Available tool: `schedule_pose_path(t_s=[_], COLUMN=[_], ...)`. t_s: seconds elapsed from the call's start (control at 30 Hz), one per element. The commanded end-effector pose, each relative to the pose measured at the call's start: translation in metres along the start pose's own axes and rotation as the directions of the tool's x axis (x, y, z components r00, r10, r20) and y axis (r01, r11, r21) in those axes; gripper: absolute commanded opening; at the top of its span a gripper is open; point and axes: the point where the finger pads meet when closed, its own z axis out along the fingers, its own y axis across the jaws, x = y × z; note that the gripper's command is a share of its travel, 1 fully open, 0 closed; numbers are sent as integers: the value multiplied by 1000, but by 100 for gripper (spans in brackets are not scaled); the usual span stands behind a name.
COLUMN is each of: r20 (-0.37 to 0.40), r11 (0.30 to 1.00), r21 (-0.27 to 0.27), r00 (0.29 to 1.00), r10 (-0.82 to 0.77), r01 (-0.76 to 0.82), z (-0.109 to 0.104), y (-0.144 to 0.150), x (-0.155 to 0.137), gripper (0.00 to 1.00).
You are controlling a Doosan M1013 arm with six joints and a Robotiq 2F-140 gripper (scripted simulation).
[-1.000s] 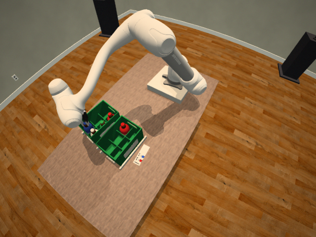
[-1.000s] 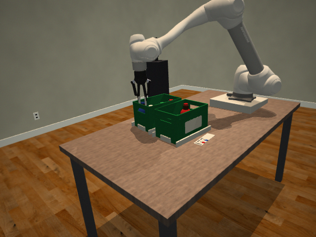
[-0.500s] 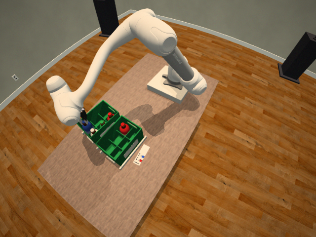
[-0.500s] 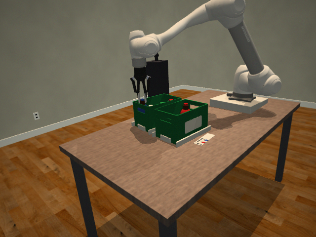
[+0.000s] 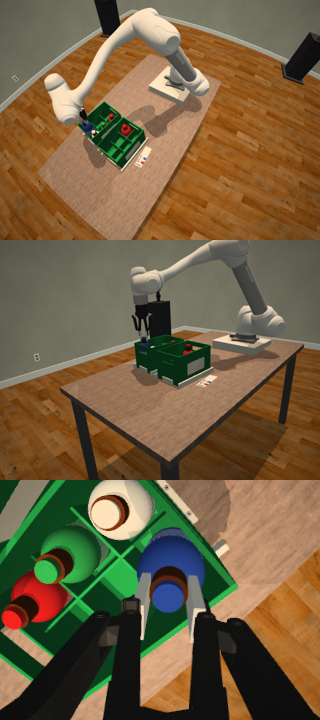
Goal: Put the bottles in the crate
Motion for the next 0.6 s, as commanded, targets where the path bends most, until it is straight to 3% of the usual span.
schedule_pose_path(t_s=[0.0,0.57], r20=[0,0], r11=[1000,1000], r21=[0,0], r00=[1000,1000], r10=[0,0], r01=[0,0], z=[-5,-30], y=[0,0], x=[0,0], gripper=[0,0])
